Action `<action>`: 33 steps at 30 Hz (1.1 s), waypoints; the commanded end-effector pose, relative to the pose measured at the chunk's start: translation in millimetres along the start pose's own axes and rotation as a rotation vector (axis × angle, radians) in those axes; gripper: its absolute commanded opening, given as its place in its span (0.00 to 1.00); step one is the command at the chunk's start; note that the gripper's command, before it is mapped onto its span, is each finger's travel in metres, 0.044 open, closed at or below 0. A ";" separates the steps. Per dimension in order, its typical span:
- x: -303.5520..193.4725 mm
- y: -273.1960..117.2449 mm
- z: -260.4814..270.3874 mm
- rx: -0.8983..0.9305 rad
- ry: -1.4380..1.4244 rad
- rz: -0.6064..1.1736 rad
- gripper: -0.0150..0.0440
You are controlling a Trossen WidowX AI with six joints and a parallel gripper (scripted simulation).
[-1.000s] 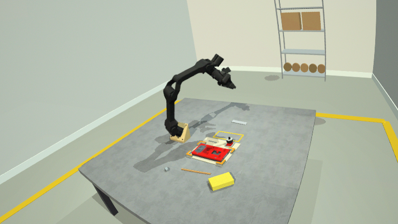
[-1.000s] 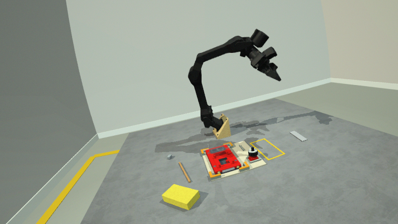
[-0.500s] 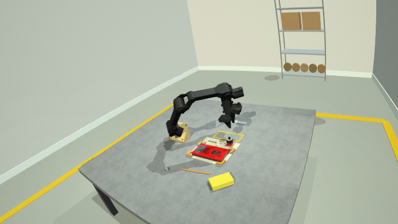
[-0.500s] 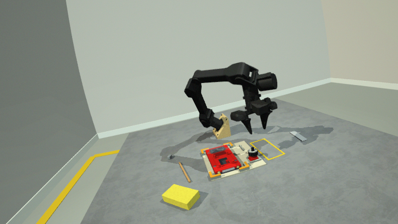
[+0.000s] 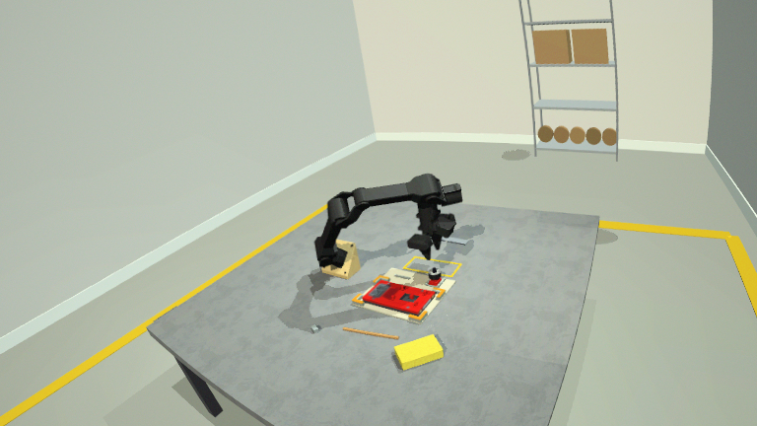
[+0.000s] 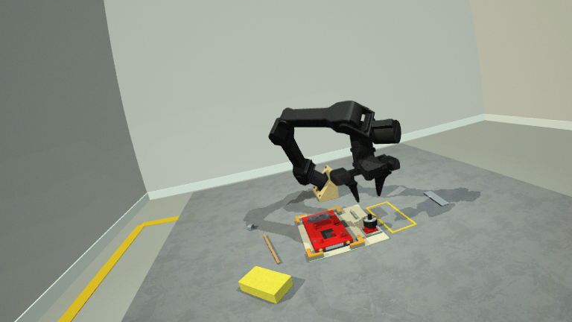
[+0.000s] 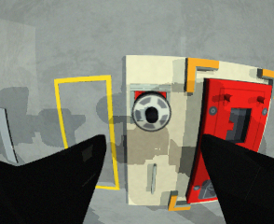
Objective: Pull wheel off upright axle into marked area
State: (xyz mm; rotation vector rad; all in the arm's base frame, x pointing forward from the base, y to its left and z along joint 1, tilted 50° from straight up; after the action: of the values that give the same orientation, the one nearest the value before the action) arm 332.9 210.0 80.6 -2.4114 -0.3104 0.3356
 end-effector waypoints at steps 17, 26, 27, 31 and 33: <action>-1.4 75.3 -1.0 -0.001 0.005 0.006 0.76; 0.0 72.2 -2.2 0.005 0.013 0.013 0.55; 0.0 72.2 -2.2 0.005 0.013 0.013 0.54; 0.0 72.2 -2.2 0.005 0.013 0.013 0.49; 0.0 72.0 -2.2 0.005 0.013 0.013 0.41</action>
State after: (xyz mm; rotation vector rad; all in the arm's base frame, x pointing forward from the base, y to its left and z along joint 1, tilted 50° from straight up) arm 343.0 155.2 34.7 -2.4109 -0.2910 0.3274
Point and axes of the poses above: the point midway between the two fingers, 35 mm back from their tips, its own y axis out along the fingers, its own z axis across the jaws, x = y × z, the point moved 8 cm from there along -y, back along the fingers, and after that the axes turned 13 degrees about -y, right-handed, at the moved point
